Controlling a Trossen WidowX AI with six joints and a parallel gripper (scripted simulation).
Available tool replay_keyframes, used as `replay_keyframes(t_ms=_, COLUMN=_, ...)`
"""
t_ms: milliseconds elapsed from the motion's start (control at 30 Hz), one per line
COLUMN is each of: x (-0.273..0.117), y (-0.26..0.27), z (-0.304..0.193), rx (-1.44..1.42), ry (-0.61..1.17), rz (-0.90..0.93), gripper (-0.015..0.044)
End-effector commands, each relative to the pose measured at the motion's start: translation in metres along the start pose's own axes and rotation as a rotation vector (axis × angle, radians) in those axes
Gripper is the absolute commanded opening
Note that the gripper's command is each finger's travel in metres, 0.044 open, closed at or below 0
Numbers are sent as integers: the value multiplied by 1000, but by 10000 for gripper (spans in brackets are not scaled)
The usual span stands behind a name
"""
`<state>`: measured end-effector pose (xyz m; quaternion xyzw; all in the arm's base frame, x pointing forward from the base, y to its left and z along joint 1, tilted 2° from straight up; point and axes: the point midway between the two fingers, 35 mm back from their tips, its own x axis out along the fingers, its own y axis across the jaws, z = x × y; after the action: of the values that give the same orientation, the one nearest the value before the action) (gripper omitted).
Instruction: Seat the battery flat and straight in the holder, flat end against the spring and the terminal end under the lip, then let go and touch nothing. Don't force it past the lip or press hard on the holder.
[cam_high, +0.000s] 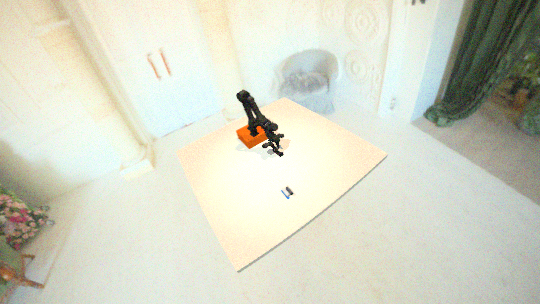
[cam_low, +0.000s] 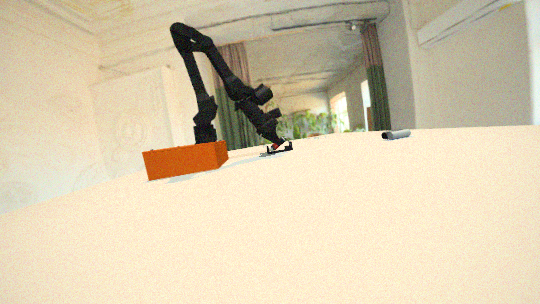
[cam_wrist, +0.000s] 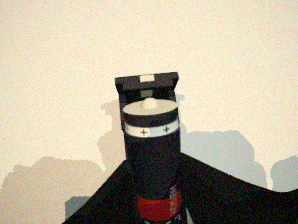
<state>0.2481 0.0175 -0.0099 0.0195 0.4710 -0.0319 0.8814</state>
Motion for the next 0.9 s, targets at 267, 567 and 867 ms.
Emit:
replay_keyframes(t_ms=267, x=-2, y=-1, z=-9, rx=3, ry=22, rz=-1, gripper=75)
replay_keyframes(t_ms=567, x=0, y=-1, z=-7, rx=1, ry=65, rz=-3, gripper=75)
replay_keyframes(t_ms=867, x=3, y=-1, z=-5, rx=-2, ry=119, rz=-5, gripper=75)
